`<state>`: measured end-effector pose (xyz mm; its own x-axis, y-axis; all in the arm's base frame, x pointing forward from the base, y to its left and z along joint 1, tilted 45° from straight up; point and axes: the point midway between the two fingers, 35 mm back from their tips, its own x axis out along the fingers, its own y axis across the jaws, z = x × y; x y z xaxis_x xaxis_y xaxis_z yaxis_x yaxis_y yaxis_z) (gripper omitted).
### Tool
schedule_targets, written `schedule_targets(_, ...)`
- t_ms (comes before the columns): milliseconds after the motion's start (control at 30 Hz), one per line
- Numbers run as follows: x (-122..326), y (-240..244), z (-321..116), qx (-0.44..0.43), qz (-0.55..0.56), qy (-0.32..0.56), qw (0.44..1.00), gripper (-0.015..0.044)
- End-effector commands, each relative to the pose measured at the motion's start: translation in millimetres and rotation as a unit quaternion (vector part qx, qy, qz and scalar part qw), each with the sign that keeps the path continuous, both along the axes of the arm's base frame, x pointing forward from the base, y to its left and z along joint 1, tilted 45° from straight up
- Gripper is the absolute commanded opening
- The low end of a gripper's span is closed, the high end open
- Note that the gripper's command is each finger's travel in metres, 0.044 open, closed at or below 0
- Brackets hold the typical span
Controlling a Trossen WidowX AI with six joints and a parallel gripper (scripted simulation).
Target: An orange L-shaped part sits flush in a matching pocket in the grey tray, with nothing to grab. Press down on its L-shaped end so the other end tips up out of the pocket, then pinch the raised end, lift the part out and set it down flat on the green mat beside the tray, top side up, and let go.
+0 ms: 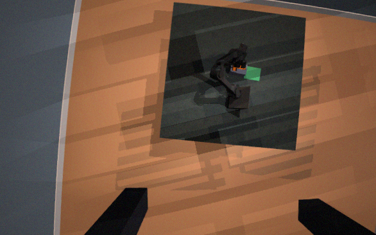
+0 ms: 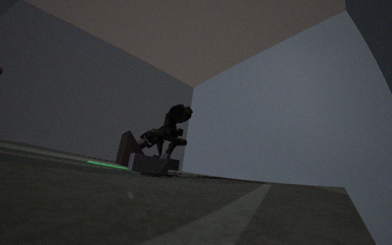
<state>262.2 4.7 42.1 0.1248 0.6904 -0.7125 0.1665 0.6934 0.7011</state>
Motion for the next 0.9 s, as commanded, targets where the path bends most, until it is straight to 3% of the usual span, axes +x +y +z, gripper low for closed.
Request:
schedule_targets(0, 0.3, 3.5, -3.1, 0.002, -0.001, 0.001, 1.000, 0.0180)
schedule_targets(867, 4.2, 27.0, -26.6, 0.003, -0.001, 0.001, 1.000, 0.0180)
